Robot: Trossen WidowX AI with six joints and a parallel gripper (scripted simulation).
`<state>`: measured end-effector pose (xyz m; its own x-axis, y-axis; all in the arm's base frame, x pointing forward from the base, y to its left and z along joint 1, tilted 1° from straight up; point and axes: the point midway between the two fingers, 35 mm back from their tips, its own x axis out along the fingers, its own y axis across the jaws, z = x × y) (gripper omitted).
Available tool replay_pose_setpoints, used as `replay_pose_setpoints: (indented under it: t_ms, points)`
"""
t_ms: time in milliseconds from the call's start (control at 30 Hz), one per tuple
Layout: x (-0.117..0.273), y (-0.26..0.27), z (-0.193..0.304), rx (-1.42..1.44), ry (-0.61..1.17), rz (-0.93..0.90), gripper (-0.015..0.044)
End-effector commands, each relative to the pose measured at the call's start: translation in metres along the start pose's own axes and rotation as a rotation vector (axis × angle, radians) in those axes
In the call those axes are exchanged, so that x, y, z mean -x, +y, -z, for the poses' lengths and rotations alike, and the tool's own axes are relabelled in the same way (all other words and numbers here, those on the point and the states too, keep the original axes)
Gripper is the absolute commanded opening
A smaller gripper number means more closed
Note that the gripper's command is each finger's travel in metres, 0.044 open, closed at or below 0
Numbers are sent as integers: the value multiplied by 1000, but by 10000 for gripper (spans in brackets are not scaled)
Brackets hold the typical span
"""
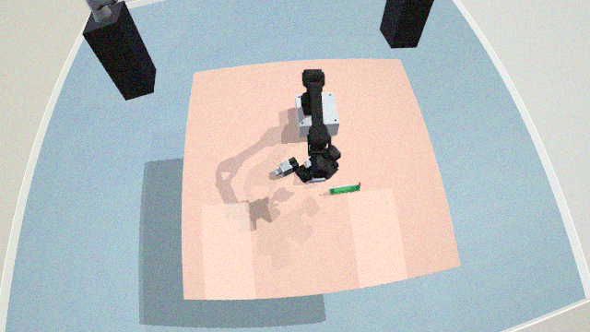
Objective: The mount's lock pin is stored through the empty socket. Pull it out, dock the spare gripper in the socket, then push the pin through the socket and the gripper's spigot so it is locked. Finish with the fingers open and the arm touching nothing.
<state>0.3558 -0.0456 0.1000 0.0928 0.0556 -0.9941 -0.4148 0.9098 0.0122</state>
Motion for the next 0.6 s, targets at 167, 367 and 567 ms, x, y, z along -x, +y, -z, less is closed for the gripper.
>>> replay_pose_setpoints:
  t_ms: [167, 367, 567]
  points:
    - [-2, -43, 104, -1154, 37, 77, 440]
    - [-4, -49, 149, -1659, 35, 120, 440]
    - [-5, -49, 151, -1686, 35, 123, 440]
